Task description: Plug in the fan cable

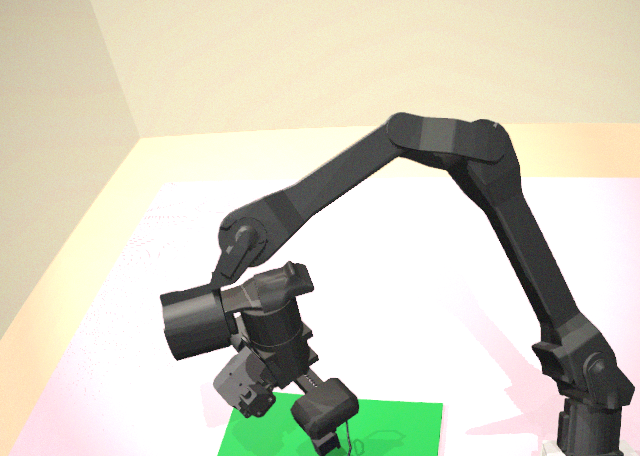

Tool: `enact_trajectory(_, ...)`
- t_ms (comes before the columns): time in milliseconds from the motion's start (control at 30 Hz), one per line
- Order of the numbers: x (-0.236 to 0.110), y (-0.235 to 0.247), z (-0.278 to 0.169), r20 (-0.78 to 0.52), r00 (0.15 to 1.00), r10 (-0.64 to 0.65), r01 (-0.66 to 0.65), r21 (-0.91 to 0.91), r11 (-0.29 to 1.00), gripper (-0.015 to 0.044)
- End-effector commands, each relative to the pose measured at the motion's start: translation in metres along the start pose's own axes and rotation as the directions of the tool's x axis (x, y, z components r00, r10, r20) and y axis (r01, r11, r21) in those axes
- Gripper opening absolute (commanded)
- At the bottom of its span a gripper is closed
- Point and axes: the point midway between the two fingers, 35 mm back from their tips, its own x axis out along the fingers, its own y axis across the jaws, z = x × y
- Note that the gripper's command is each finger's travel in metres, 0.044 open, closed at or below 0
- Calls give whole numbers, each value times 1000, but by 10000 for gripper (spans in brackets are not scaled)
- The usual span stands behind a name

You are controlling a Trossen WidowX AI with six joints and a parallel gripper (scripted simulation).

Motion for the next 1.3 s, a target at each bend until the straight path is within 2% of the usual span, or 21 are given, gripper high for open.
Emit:
enact_trajectory(0,53,4,-7,-27,1000,4,-4,-13,1000,440)
enact_trajectory(1267,105,4,-9,-30,1000,2,-2,-13,1000,440)
